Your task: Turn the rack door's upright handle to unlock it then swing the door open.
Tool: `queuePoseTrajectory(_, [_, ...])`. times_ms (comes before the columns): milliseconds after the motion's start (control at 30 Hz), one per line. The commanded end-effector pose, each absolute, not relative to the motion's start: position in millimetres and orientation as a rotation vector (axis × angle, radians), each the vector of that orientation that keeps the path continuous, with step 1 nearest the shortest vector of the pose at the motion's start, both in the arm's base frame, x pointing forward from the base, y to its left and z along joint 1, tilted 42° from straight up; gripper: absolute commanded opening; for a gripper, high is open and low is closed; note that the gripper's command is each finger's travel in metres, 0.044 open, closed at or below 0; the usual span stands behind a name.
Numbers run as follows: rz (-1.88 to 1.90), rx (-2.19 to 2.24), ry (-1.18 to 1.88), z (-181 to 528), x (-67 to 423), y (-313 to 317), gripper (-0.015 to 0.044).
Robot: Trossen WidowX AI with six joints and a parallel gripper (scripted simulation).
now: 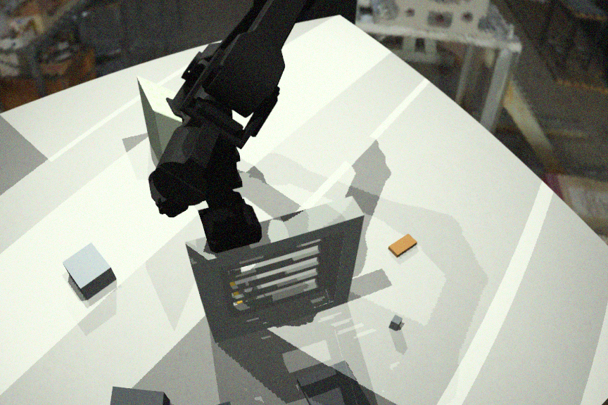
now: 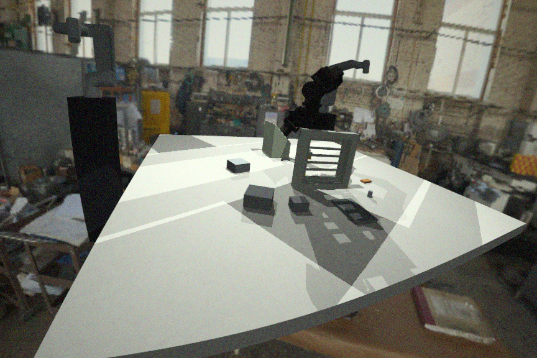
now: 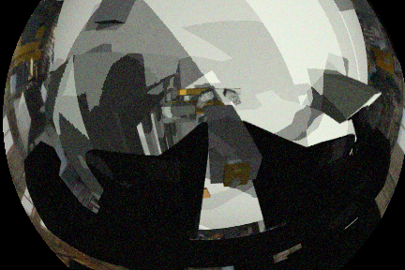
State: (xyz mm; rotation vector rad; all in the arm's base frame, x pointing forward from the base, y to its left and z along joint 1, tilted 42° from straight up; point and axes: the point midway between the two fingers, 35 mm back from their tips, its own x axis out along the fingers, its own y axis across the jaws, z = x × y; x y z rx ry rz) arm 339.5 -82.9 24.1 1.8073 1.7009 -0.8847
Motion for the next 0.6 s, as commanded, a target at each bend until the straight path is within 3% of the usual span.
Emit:
queuePoseTrajectory(0, [-1.105, 1.944, 1.655, 24.1, 339.4, -83.6, 0.0013])
queuePoseTrajectory(433, [-1.233, 2.018, 1.622, 24.1, 339.4, -83.6, 0.0013])
queuePoseTrajectory(567, [-1.233, 2.018, 1.622, 24.1, 339.4, -83.6, 0.0118])
